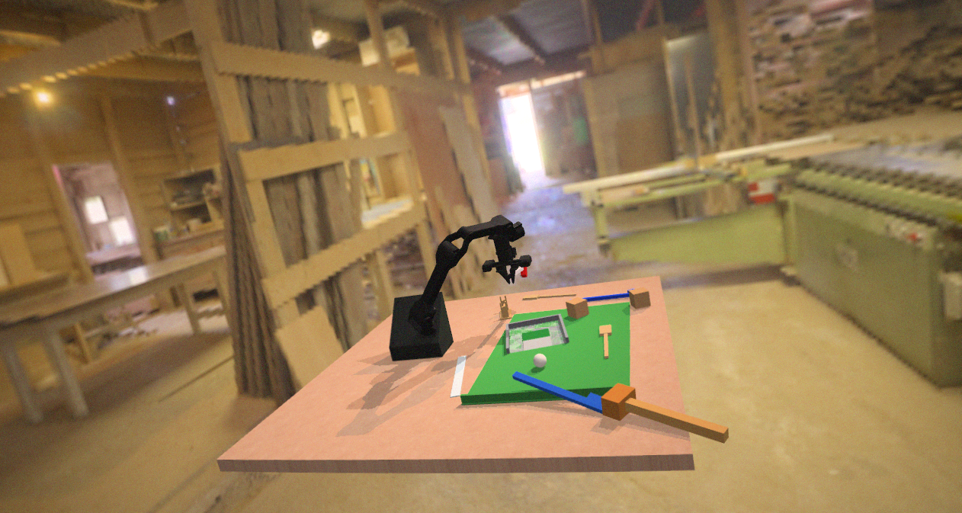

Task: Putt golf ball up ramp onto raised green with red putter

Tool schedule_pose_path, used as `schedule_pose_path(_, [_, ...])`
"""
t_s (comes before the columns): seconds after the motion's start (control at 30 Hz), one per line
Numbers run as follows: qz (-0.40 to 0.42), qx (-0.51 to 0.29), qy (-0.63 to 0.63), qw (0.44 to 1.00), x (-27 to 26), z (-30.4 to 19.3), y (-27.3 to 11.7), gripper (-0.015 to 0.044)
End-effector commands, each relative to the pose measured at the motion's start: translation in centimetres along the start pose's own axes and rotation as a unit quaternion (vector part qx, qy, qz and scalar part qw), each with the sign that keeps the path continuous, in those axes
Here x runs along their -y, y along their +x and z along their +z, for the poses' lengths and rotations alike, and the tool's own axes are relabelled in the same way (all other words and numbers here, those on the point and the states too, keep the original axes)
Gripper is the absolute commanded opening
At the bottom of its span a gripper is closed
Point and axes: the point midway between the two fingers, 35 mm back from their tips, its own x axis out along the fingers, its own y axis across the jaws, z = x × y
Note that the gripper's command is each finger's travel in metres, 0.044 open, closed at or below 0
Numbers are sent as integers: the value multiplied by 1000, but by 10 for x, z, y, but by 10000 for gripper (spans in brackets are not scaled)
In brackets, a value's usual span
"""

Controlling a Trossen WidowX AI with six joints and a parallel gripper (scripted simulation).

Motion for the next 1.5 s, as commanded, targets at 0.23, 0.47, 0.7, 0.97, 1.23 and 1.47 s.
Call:
schedule_pose_path(0.23, [-3, 14, 101, 995, 40, -75, -14, 0])
schedule_pose_path(0.47, [-7, 20, 172, 985, 60, -131, -21, 0])
schedule_pose_path(0.7, [-12, 22, 243, 970, 71, -190, -24, 0])
schedule_pose_path(0.97, [-17, 15, 319, 947, 71, -255, -23, 0])
schedule_pose_path(1.23, [-24, 6, 397, 917, 61, -320, -23, 0])
schedule_pose_path(1.47, [-31, -6, 464, 885, 43, -375, -24, 0])
